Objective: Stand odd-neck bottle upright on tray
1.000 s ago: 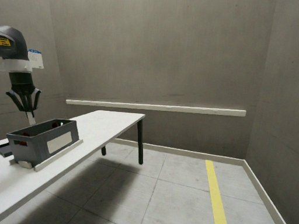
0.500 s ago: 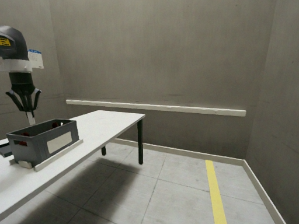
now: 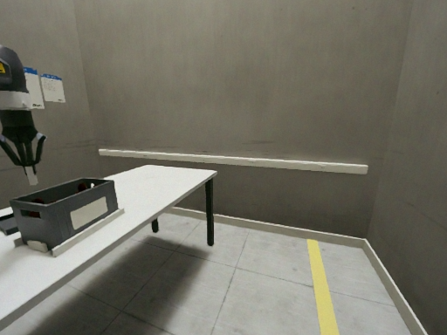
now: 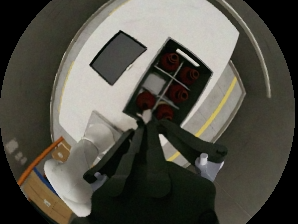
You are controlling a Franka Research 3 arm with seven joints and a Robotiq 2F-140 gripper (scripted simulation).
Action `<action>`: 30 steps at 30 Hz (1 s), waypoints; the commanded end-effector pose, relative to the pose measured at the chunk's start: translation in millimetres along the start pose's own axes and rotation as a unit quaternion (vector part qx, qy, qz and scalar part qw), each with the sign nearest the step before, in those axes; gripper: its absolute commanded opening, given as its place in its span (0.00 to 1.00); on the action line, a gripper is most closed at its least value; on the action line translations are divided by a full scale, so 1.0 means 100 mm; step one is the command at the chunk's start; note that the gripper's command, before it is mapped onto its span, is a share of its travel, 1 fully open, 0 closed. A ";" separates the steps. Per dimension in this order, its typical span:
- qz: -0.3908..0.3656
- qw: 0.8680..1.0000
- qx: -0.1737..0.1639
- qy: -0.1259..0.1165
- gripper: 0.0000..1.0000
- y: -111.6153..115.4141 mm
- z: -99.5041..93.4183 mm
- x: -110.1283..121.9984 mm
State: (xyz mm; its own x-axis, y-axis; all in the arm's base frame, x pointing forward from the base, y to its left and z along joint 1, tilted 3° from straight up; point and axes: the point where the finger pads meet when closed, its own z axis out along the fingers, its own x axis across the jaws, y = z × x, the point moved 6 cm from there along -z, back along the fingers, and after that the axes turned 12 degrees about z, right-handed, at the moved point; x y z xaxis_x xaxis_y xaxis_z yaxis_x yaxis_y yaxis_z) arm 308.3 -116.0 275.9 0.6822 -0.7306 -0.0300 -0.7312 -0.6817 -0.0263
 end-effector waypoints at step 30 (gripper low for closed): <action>0.037 0.999 0.007 -0.003 0.44 -0.10 -0.02 -0.10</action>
State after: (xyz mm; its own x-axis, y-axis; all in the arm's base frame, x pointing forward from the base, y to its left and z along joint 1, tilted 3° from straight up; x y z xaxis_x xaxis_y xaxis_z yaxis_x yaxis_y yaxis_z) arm 308.8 -103.7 278.6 0.6314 -0.7746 -0.0361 -0.7754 -0.6303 -0.0372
